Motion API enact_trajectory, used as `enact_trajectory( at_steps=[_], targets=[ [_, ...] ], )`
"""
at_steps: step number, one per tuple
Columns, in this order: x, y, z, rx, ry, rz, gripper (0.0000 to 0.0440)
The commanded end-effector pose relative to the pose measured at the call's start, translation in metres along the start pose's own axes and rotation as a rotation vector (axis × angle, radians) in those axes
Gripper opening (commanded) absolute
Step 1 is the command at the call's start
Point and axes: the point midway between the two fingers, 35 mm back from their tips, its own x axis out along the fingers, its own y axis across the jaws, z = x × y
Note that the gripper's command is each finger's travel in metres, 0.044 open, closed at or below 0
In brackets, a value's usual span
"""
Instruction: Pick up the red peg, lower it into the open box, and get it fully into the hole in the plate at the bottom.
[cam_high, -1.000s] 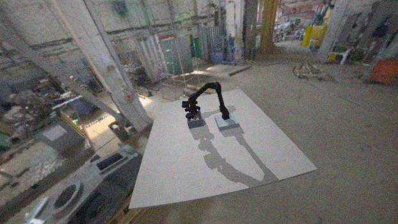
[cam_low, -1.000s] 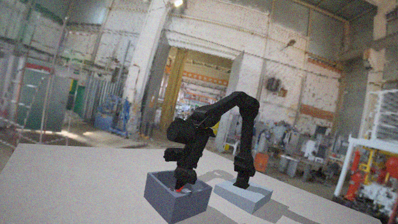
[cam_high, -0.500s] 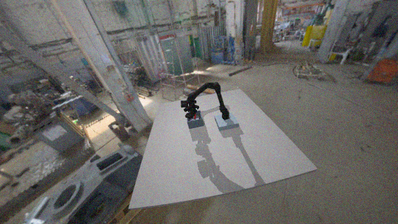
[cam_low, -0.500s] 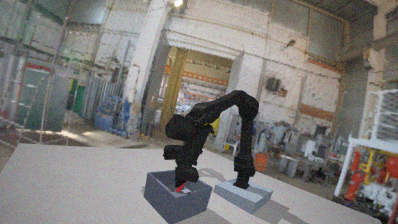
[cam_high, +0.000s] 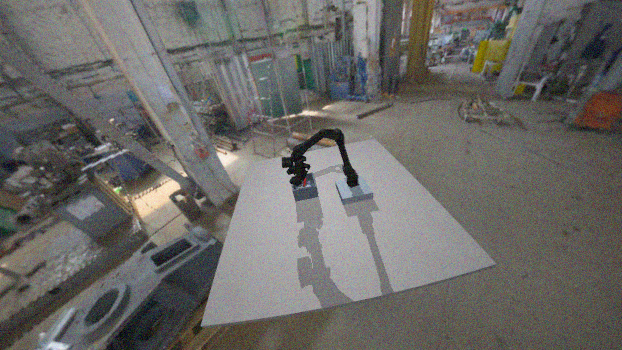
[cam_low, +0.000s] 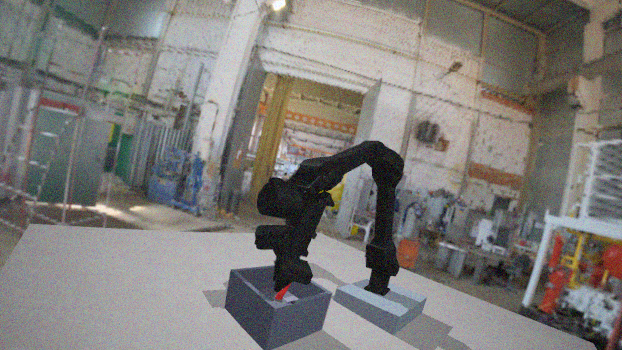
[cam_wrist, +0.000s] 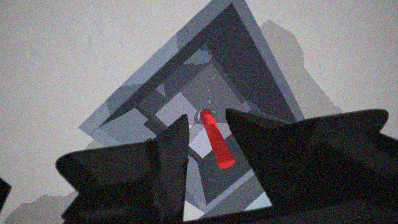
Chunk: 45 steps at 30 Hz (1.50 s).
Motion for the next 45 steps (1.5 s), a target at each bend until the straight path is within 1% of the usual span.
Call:
enact_trajectory(
  at_steps=[1,45],
  targets=[
    [-0.003,0.000,0.002,-0.018,-0.003,-0.005,0.0188],
    [-0.014,-0.004,0.003,-0.095,-0.007,-0.032,0.0243]
  ],
)
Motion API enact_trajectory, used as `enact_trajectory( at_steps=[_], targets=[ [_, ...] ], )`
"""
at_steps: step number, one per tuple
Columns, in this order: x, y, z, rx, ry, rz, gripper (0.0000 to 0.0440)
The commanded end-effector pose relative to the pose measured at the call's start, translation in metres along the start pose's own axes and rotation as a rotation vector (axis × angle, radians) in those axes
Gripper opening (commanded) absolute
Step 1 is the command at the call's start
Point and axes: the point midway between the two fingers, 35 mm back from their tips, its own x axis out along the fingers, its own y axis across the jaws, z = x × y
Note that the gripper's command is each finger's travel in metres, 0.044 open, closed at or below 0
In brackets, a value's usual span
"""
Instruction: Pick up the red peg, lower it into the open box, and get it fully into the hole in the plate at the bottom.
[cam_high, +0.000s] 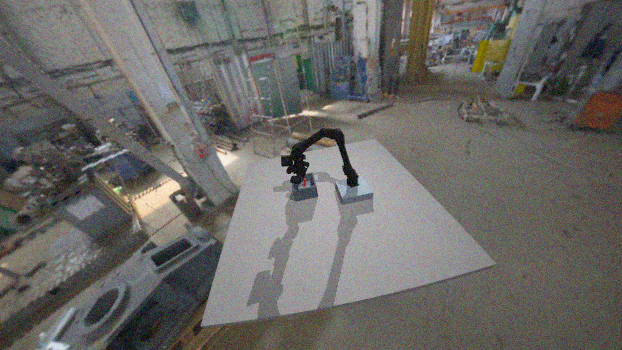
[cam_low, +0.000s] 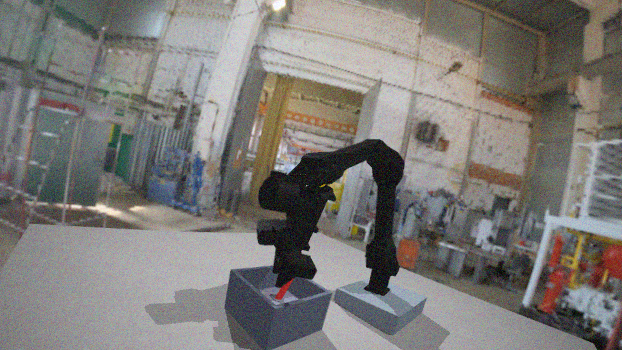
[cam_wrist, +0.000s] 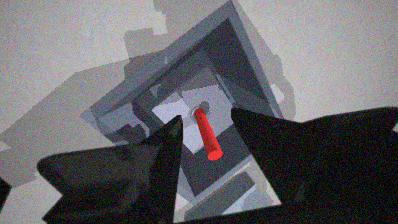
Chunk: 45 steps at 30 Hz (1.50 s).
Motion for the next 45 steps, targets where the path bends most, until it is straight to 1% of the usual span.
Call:
enact_trajectory(
  at_steps=[1,45],
  targets=[
    [-0.002,0.000,0.000,-0.011,-0.004,-0.004,0.0245],
    [-0.017,0.002,-0.003,-0.044,-0.031,-0.018,0.0313]
  ],
)
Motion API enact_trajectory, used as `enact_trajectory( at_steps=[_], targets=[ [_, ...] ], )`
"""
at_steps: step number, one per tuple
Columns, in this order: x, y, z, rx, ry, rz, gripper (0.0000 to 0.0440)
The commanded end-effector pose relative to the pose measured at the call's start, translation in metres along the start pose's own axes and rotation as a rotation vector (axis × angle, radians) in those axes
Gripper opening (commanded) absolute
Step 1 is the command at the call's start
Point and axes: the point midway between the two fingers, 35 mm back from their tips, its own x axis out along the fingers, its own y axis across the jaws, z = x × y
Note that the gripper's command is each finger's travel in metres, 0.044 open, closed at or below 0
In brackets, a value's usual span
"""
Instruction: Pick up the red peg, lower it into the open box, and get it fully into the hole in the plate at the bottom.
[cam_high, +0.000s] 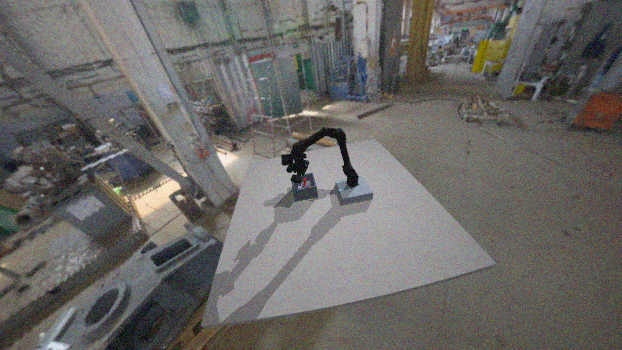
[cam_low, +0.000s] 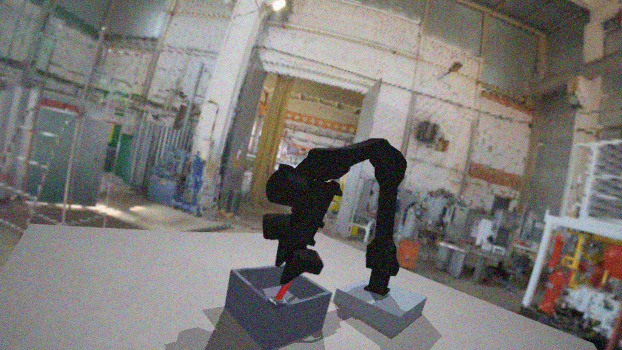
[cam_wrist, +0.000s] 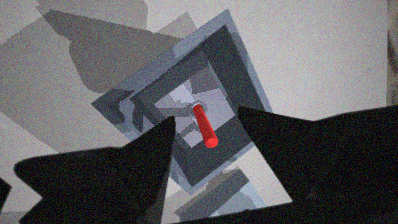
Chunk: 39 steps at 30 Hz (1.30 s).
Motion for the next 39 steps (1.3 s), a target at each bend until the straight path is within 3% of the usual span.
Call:
enact_trajectory(
  at_steps=[1,39],
  targets=[
    [-0.002,0.000,0.000,-0.009,-0.005,-0.004,0.0314],
    [-0.017,0.002,-0.009,-0.037,-0.022,-0.019,0.0360]
  ],
)
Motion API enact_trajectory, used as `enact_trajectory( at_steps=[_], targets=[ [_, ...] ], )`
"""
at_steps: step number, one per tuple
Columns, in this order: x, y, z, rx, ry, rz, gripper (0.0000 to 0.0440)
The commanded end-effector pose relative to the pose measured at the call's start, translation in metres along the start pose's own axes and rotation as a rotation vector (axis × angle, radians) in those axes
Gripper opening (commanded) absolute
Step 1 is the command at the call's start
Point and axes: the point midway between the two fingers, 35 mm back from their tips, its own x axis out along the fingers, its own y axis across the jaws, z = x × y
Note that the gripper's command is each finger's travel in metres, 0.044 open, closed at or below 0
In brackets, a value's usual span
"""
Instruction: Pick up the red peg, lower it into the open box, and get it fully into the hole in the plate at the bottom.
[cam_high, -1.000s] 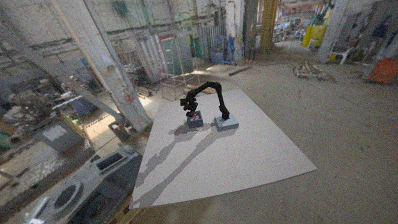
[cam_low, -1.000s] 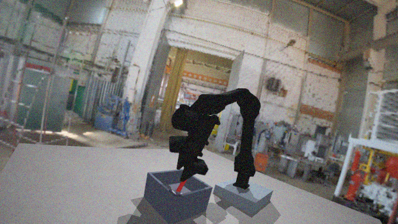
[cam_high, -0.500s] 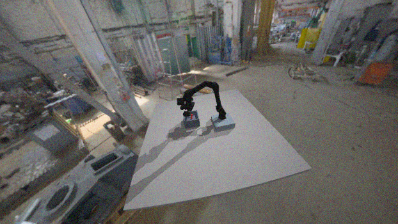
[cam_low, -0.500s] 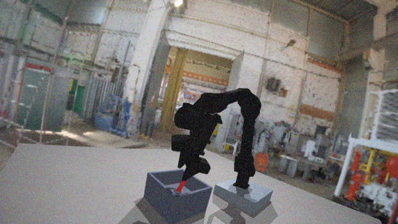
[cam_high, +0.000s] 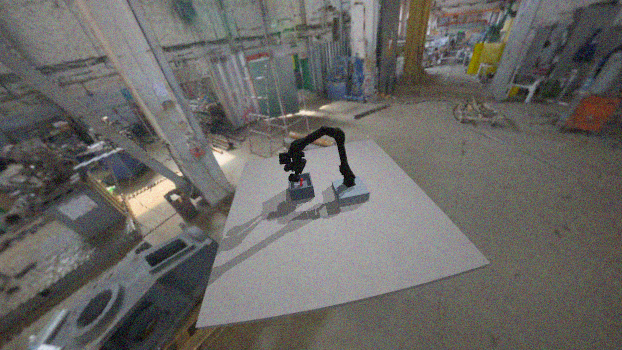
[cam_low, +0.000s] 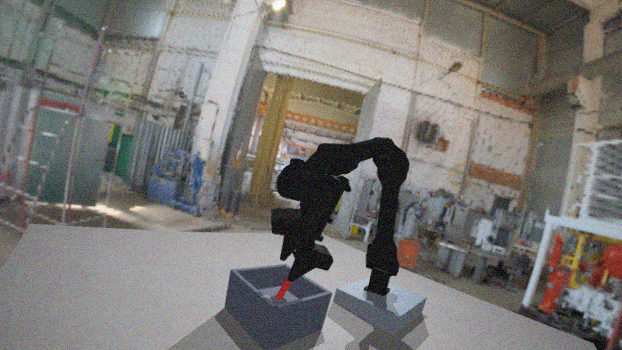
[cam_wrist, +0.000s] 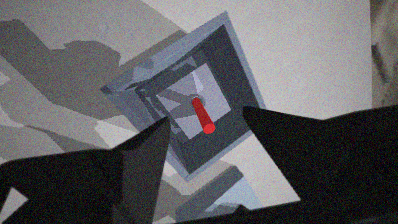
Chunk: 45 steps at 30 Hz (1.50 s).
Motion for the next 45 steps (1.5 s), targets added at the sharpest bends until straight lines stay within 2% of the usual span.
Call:
enact_trajectory(
  at_steps=[1,21,45],
  targets=[
    [-0.002,0.000,-0.002,0.000,-0.001,-0.005,0.0360],
    [-0.008,0.000,-0.010,-0.021,-0.001,-0.012,0.0362],
    [-0.013,-0.001,-0.023,-0.052,0.008,-0.016,0.0345]
  ],
)
